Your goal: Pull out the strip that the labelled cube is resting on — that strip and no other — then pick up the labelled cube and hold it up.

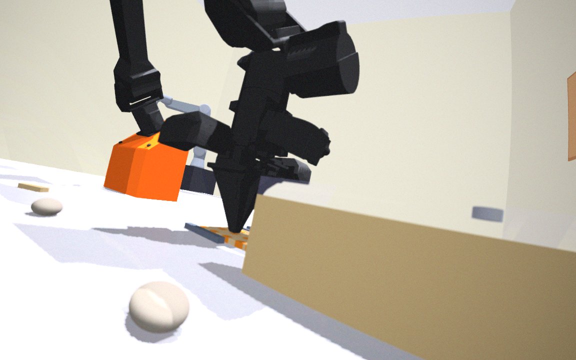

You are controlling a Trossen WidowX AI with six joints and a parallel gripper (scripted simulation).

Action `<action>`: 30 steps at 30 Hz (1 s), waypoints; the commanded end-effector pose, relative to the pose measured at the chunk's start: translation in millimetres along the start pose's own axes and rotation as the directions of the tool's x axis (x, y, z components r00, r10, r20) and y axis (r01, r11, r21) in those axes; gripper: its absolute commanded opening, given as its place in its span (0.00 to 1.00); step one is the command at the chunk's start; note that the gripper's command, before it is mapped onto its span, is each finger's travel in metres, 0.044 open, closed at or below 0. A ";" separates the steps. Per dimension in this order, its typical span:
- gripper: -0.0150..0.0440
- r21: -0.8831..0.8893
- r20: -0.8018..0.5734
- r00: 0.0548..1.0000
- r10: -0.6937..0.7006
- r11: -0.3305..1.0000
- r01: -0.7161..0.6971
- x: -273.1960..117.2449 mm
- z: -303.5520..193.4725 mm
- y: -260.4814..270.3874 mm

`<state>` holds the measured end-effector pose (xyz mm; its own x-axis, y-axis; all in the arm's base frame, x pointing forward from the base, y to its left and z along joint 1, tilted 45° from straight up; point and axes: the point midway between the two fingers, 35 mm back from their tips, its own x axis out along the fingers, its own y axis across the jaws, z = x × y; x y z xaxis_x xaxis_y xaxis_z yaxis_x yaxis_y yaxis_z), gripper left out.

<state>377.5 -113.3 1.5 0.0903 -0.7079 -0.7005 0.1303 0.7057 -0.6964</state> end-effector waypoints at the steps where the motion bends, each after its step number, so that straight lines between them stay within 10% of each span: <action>1: 0.25 -0.004 0.000 1.000 0.005 1.000 -0.005 0.9 -0.3 1.1; 30: 0.25 -0.004 -0.001 1.000 0.005 1.000 -0.005 3.1 -11.9 1.1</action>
<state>375.9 -113.3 0.4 0.1024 -0.7074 -0.6994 0.1350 0.7064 -0.6948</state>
